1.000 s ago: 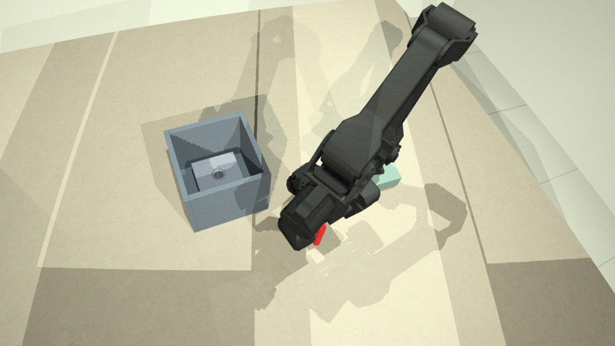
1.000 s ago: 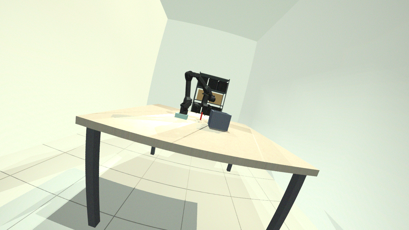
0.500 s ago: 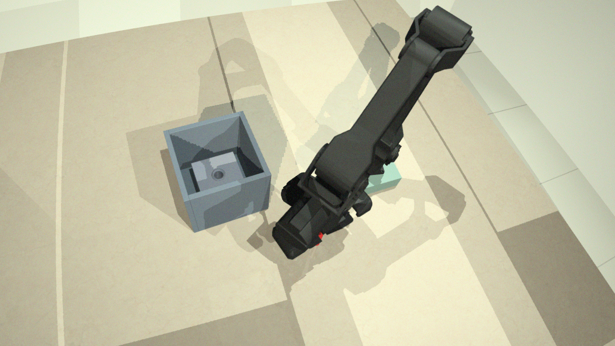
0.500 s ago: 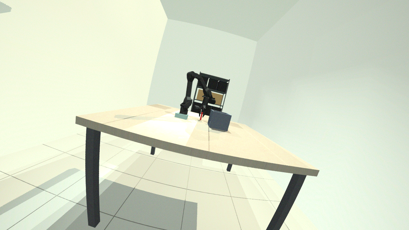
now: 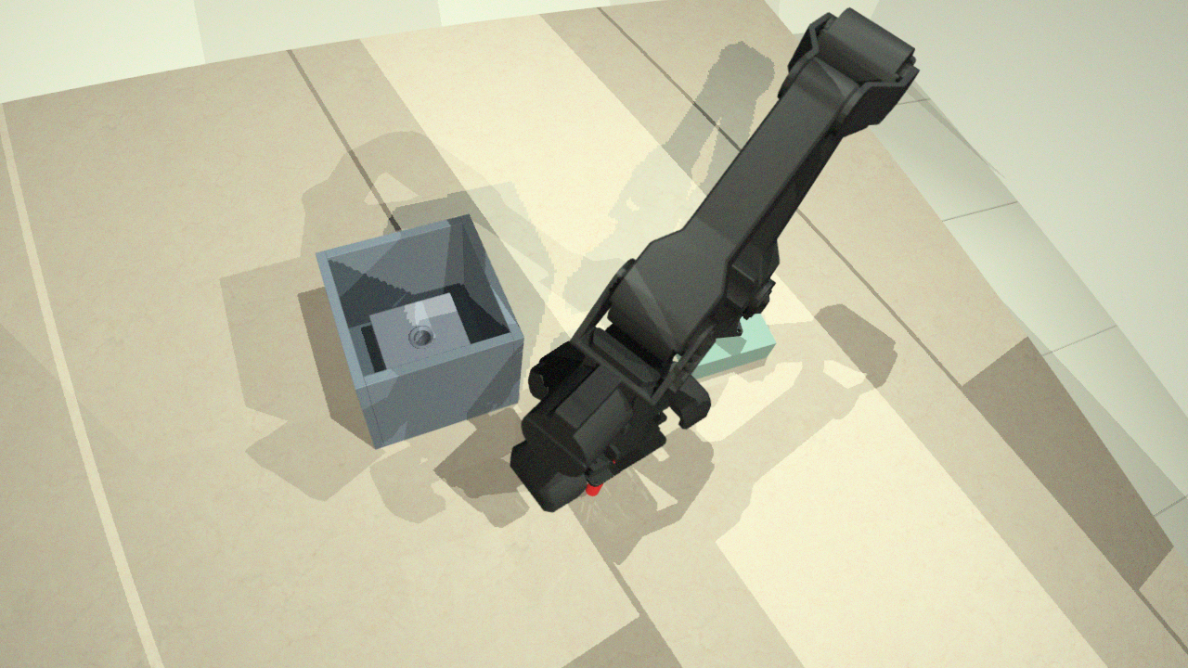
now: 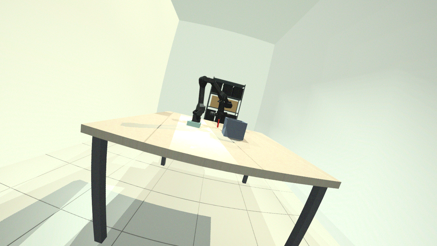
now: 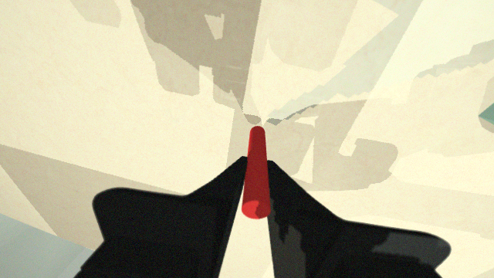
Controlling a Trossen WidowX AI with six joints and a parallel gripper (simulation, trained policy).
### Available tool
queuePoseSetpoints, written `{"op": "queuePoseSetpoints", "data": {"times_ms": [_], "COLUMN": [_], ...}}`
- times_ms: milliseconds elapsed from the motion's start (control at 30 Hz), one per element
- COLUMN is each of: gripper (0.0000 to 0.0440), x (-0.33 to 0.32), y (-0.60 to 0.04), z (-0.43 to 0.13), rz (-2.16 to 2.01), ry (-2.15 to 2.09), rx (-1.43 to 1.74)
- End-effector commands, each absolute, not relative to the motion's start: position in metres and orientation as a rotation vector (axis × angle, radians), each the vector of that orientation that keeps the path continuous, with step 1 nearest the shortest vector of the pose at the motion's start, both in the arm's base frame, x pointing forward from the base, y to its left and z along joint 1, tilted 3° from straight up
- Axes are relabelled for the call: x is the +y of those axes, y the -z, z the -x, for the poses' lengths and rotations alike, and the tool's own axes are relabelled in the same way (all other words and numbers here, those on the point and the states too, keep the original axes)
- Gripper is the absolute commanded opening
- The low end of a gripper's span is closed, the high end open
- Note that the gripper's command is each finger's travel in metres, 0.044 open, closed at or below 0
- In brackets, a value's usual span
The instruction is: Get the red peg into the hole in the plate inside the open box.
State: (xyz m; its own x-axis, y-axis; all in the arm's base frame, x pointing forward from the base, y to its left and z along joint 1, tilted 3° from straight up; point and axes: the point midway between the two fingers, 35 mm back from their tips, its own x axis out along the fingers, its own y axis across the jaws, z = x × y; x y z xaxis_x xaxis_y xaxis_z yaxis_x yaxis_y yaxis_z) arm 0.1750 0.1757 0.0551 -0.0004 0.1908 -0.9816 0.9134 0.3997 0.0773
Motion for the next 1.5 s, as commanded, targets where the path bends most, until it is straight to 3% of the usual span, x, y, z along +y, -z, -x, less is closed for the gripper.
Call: {"op": "queuePoseSetpoints", "data": {"times_ms": [0,400,933,1467], "gripper": [0.0,0.0,0.0,0.0], "x": [0.181,0.178,0.128,0.061], "y": [-0.069,-0.121,-0.193,-0.2], "z": [-0.181,-0.209,-0.25,-0.276], "rz": [-1.083,-1.16,-1.191,-1.162], "ry": [0.732,0.606,0.565,0.73], "rx": [1.479,1.405,1.206,1.13]}}
